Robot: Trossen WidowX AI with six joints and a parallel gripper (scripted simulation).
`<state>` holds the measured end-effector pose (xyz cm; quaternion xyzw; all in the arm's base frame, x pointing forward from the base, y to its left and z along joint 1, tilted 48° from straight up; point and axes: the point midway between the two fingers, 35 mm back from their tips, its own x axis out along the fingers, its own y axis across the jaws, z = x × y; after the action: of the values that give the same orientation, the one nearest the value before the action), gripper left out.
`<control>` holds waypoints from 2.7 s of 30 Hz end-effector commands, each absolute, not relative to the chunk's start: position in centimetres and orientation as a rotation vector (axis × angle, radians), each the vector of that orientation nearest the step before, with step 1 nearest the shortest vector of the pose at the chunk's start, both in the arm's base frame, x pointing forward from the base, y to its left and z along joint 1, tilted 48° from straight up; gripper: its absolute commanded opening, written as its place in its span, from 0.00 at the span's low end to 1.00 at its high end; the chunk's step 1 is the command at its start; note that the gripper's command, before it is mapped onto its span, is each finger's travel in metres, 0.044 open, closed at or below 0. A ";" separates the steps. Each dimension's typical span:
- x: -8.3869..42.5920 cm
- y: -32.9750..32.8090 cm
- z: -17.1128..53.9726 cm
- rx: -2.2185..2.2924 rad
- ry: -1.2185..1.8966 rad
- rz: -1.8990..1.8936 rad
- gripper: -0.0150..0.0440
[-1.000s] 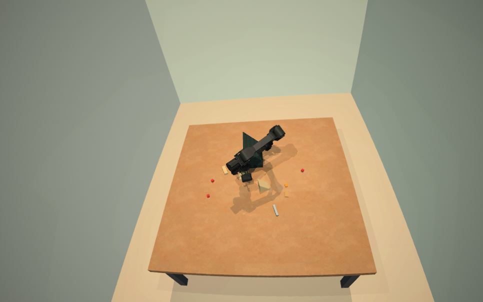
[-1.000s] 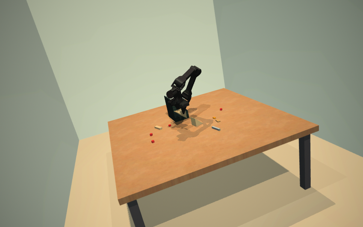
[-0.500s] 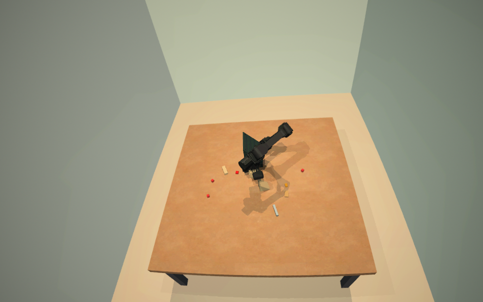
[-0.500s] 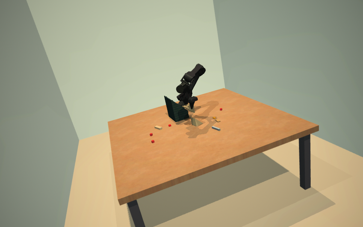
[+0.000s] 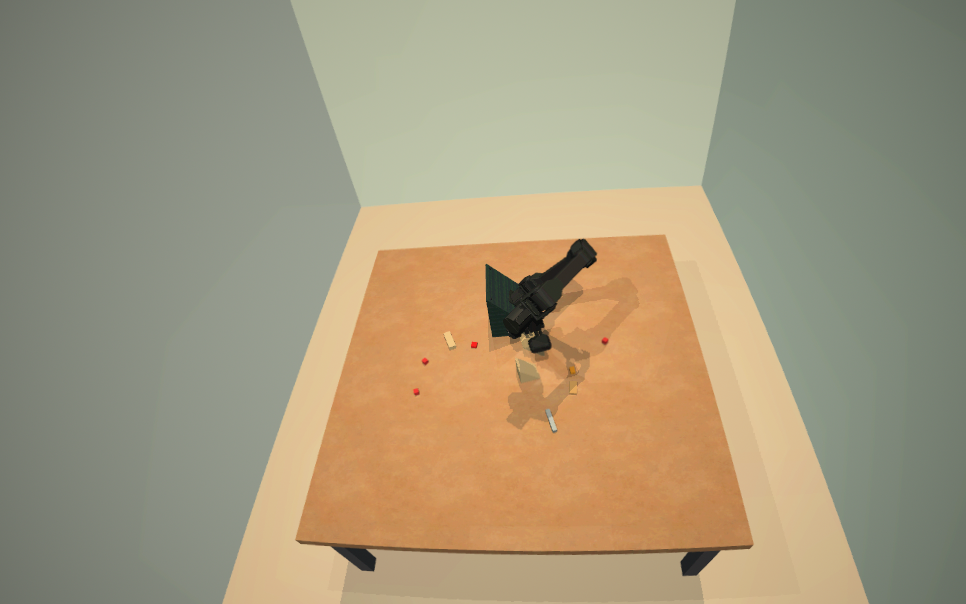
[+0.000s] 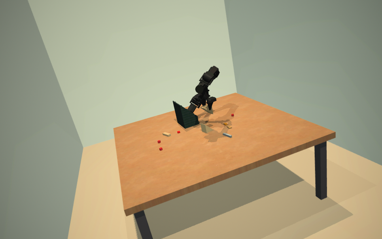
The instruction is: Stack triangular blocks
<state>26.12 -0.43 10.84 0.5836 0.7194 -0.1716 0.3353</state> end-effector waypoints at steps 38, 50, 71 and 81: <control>25.5 6.3 3.6 1.527 1.879 -0.437 0.25; 25.5 6.4 3.5 1.528 1.879 -0.427 0.25; 25.5 7.0 2.2 1.528 1.879 -0.426 0.25; 25.4 7.3 1.6 1.528 1.880 -0.426 0.25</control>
<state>25.58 7.09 1.97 0.5852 0.7184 -0.1615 0.3397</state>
